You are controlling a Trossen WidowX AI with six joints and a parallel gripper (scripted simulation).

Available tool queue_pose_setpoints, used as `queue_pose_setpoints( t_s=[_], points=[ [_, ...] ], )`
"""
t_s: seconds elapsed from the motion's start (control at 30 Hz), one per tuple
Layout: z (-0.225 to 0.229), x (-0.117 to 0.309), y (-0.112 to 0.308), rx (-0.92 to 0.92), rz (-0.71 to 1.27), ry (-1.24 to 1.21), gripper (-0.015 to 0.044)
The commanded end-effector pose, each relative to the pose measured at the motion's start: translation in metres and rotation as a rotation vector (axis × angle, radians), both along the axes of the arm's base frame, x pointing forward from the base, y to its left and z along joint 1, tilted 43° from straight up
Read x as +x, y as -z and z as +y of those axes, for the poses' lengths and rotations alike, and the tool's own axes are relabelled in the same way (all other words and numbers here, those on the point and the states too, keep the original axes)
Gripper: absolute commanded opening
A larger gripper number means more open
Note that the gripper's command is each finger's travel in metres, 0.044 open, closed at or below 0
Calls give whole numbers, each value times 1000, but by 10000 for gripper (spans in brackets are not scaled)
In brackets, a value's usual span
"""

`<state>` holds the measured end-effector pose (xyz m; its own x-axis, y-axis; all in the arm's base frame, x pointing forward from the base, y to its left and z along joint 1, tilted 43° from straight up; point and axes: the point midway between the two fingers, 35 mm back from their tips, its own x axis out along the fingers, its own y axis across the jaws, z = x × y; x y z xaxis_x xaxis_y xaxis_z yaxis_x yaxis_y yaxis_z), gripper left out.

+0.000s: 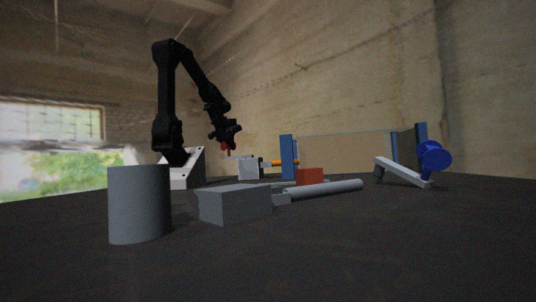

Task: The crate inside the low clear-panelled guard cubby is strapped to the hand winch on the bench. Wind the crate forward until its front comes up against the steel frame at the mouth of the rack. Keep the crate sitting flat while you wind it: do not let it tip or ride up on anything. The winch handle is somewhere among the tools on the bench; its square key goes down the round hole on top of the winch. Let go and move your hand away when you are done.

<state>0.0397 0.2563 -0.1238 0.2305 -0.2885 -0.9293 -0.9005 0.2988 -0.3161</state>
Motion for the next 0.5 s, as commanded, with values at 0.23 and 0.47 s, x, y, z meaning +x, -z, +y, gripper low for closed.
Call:
queue_pose_setpoints(
  t_s=[0.23, 0.47],
  points=[
    [-19, 2, -12, -27, 2, -2, 0],
    [-37, 13, -28, -29, 1, -2, 0]
  ],
)
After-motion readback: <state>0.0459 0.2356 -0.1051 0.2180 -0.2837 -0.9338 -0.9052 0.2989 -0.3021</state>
